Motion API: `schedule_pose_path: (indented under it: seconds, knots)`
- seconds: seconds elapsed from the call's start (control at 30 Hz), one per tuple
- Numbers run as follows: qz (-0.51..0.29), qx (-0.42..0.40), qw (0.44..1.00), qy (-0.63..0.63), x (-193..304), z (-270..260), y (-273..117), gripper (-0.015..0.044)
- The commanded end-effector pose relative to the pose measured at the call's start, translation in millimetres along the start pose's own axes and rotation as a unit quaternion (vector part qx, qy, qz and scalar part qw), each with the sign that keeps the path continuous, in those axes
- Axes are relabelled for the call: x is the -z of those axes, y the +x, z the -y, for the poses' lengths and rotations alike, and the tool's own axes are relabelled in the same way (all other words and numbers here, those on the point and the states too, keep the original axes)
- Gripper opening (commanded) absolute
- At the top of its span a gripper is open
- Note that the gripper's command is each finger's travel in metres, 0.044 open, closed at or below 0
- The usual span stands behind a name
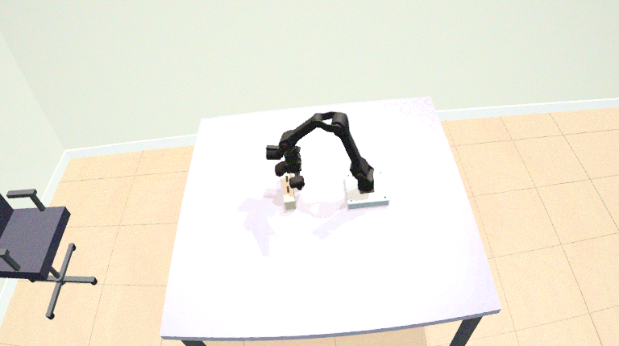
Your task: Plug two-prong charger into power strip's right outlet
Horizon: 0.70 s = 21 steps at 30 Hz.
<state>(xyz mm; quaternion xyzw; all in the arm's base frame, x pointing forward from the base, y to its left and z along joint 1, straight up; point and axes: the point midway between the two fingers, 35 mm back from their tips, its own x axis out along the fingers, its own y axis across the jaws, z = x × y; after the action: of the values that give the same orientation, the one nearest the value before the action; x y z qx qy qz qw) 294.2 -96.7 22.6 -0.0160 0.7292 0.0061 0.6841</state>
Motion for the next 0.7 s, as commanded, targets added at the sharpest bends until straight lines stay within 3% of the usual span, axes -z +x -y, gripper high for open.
schedule_pose_path:
  seconds: [0.0, 0.67]
  knots:
    - [0.003, -0.001, 1.000, -0.002, 2.6, -0.9, 0.0, 0.0440]
    - [0.009, -0.001, 1.000, -0.003, 8.3, -1.0, 0.6, 0.0440]
